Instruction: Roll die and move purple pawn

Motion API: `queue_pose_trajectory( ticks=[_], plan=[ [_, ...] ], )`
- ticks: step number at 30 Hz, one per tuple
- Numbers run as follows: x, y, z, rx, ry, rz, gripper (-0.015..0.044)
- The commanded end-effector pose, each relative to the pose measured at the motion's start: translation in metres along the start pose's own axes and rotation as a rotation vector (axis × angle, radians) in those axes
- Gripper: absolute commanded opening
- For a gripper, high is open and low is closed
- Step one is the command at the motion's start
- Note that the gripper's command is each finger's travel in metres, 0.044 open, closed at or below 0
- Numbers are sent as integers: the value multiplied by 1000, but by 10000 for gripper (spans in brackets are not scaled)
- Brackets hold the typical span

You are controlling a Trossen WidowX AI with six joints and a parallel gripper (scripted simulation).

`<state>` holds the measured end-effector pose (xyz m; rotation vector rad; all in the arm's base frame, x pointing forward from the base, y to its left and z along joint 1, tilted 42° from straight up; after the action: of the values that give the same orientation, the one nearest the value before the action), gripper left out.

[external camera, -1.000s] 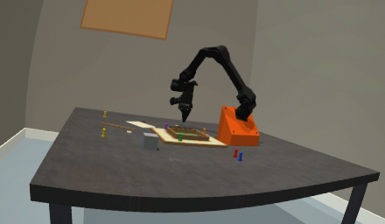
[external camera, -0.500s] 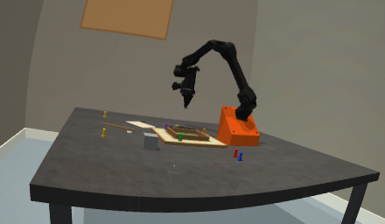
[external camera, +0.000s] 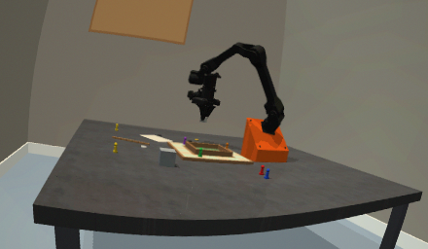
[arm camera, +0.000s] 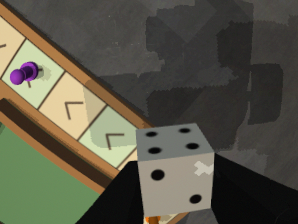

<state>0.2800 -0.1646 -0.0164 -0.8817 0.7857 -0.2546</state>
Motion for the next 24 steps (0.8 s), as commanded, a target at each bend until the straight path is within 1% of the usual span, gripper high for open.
queue_pose_trajectory(
  ticks=[1, 24],
  plan=[
    [-10, 1, 18, 7, 98, -9, 0],
    [-81, 22, 96, 19, 610, 15, 0]
  ],
)
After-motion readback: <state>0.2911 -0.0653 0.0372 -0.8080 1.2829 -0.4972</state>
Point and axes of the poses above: the point midway between the two fingers, 35 mm back from their tips, its own y axis out along the fingers, its own z axis across the jaws, x = y × z, the point moved 10 cm from there along -y, back along the fingers, and after that the axes turned 7 degrees about y, right-handed, at the moved point
